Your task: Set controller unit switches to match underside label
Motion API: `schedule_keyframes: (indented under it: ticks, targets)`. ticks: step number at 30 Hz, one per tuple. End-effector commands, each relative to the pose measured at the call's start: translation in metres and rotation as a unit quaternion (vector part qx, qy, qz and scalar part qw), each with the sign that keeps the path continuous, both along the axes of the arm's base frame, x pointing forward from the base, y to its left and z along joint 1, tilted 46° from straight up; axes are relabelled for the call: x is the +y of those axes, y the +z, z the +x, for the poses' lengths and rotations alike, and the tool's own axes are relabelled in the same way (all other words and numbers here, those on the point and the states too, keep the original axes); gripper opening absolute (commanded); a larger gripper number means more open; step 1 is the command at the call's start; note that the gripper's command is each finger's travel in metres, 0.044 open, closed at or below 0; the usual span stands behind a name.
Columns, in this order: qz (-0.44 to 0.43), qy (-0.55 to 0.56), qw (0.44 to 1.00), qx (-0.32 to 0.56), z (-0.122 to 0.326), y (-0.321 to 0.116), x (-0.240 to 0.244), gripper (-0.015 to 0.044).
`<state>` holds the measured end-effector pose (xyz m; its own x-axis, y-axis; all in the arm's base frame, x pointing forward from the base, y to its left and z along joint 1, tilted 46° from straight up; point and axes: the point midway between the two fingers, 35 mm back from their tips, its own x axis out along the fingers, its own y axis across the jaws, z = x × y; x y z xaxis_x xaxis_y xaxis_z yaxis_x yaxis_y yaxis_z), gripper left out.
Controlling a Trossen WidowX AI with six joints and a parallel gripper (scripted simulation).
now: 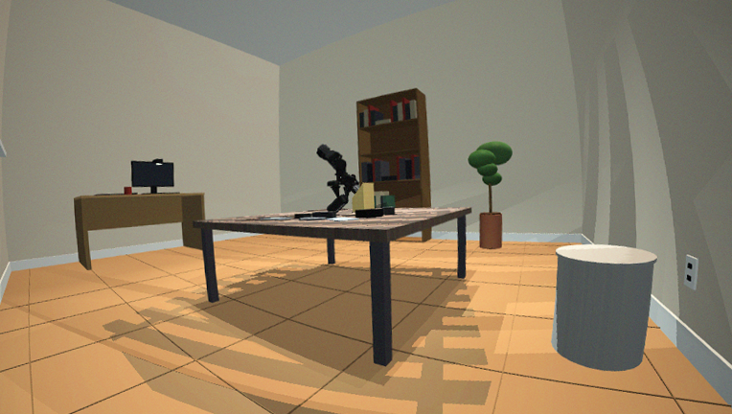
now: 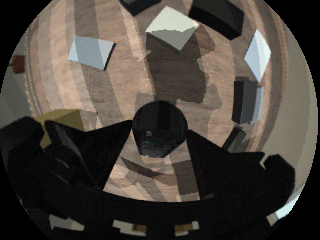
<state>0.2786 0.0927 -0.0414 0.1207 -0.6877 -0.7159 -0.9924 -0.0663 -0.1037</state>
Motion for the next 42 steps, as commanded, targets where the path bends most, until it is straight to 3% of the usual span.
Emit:
schedule_keyframes:
  ticks: [1,42]
  targets:
    - [0.001,0.003,1.000,0.003,-0.002,0.005,-0.003,0.0335]
    - [0.043,0.007,0.999,0.006,-0.004,0.037,-0.014,0.0335]
